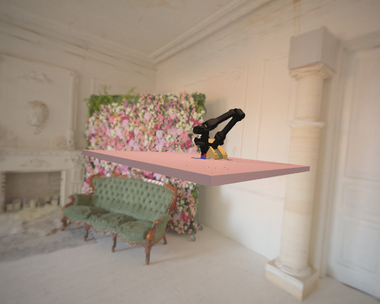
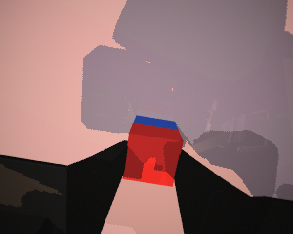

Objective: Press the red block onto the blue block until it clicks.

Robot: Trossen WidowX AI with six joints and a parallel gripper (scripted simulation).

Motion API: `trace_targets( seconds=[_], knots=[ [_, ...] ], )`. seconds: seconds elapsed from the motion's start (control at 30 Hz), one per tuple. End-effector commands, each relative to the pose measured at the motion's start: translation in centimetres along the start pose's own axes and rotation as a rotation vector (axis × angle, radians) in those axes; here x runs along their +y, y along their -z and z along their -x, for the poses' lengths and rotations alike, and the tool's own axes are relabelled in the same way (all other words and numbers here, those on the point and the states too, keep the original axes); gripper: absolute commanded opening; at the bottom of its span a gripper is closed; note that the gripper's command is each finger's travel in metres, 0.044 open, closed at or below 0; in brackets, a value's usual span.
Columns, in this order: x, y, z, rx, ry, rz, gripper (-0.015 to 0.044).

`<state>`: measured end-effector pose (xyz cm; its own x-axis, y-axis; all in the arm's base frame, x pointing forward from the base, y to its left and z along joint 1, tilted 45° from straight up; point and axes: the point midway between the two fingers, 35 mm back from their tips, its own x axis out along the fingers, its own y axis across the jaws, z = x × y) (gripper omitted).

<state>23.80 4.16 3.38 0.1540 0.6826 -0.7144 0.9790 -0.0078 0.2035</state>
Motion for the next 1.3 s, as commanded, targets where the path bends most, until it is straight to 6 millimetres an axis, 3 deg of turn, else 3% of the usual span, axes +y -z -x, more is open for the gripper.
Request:
trace_targets(
  seconds=[0.0, 0.57, 0.83, 1.1, 1.17, 1.27],
  knots=[
    [0.0, 0.0, -0.1, 0.006, 0.000, -0.004, 0.0000],
    [0.0, 0.0, -0.2, 0.000, -0.001, -0.002, 0.0000],
    [0.0, 0.0, -0.2, 0.000, -0.001, -0.002, 0.0210],
    [0.0, 0.0, -0.2, 0.000, -0.001, -0.002, 0.0220],
    [0.2, -0.2, 0.6, -0.004, -0.001, -0.002, 0.0220],
    [0.5, -0.5, 4.6, -0.011, 0.002, -0.005, 0.0220]
  ],
)
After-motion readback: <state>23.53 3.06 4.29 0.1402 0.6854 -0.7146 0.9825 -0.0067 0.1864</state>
